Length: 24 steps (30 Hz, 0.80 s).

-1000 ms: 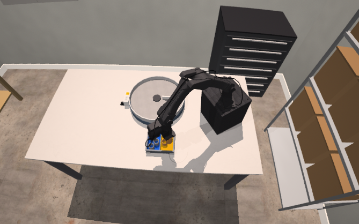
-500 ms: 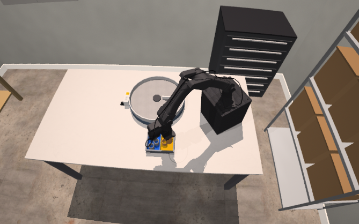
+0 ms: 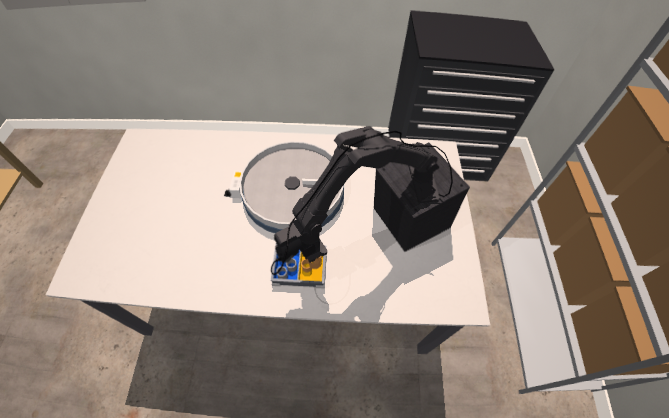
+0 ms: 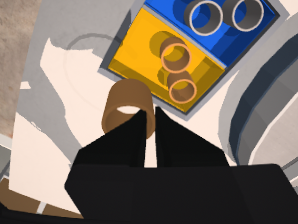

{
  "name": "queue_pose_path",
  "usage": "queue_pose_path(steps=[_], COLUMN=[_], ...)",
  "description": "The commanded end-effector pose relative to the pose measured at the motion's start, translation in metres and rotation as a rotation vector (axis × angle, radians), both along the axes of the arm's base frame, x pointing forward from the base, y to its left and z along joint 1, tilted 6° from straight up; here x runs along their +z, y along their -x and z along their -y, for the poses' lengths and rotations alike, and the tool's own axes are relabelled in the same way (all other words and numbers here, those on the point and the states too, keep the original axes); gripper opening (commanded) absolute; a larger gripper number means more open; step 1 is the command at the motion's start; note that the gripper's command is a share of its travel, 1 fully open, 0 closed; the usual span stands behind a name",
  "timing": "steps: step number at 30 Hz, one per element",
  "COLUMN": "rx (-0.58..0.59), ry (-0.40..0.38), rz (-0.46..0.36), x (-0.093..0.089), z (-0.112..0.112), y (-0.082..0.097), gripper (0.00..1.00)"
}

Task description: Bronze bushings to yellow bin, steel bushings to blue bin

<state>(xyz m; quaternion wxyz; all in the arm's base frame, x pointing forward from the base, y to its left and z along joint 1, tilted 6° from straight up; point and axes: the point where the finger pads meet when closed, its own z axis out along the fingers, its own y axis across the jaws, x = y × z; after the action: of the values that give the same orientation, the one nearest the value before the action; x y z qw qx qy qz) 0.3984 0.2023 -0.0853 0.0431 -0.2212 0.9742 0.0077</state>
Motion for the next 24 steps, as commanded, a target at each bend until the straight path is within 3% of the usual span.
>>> queue_pose_path(steps=[1,10,14,18,24], rx=[0.007,0.007,0.005,0.006,0.001], ry=[-0.023,-0.023,-0.004,-0.012,-0.013], rz=[0.052,0.051,0.015,0.032,0.033], x=[0.019,0.019,0.005,0.014,0.013], z=[-0.013,-0.013,-0.01,-0.012,-0.01], y=[-0.013,-0.012,-0.006,-0.011,-0.012], gripper=[0.0,0.0,0.0,0.0,0.0])
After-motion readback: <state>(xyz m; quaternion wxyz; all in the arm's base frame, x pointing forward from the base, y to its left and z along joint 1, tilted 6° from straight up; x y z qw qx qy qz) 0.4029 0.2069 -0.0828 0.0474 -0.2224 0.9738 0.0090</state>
